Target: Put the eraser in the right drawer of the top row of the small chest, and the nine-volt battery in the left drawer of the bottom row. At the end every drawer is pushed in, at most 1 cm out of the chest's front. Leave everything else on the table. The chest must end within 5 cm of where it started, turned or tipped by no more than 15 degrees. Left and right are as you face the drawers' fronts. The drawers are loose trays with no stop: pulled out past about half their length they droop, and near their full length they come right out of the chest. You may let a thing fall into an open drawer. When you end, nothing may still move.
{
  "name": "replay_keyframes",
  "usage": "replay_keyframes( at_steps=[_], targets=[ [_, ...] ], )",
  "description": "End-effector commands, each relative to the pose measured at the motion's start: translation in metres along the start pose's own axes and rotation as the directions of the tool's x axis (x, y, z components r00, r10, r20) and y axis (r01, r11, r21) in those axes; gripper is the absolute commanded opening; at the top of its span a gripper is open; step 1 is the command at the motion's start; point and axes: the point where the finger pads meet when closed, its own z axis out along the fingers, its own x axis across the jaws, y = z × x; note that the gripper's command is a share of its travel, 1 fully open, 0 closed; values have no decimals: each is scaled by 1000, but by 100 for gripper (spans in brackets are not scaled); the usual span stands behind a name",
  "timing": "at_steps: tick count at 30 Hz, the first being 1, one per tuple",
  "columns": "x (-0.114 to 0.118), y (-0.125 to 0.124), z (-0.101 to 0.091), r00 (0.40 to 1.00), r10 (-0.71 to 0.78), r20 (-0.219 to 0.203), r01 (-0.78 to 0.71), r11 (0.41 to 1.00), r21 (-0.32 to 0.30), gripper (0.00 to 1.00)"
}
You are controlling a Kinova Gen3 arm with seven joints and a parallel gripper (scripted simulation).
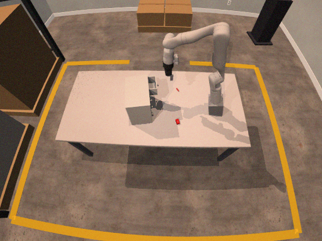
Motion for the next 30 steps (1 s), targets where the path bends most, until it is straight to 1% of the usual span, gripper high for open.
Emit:
replay_keyframes(
  at_steps=[1, 22, 26, 30],
  targets=[
    [-1, -1, -1, 1000, 1, 1, -1, 1000, 6, 100],
    [-1, -1, -1, 1000, 1, 1, -1, 1000, 6, 100],
    [-4, -10, 2, 1000, 1, 0, -1, 1000, 15, 100],
    [-17, -32, 5, 1000, 6, 9, -6, 1000, 18, 100]
  ],
)
